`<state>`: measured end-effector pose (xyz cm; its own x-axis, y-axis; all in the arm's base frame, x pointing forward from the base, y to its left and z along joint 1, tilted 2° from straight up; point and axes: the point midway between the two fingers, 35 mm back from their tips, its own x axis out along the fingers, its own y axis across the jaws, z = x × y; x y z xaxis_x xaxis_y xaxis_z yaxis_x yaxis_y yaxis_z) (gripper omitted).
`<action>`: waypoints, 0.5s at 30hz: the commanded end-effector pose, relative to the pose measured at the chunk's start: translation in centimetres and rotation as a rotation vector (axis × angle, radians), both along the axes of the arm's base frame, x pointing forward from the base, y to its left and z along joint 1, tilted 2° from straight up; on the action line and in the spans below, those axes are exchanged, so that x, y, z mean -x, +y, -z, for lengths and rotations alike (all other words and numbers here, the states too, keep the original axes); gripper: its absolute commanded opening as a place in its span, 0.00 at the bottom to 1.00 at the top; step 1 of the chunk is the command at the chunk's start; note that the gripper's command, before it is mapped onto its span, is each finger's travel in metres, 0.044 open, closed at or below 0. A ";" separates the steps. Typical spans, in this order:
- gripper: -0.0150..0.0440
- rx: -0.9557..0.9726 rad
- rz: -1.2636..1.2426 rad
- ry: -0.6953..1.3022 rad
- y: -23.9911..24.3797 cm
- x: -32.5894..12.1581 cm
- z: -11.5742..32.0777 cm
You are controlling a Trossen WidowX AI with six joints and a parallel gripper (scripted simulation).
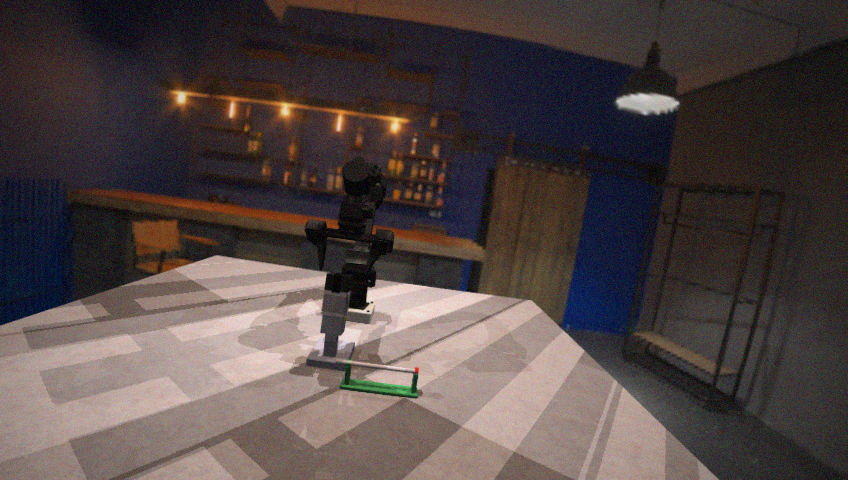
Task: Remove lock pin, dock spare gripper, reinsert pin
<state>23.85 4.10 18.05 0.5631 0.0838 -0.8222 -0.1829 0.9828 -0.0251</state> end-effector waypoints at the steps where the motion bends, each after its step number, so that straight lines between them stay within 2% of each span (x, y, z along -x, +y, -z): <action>1: 1.00 -0.001 0.001 -0.004 0.0 0.1 -0.9; 15: 1.00 0.003 -0.004 0.017 -0.1 1.0 -3.1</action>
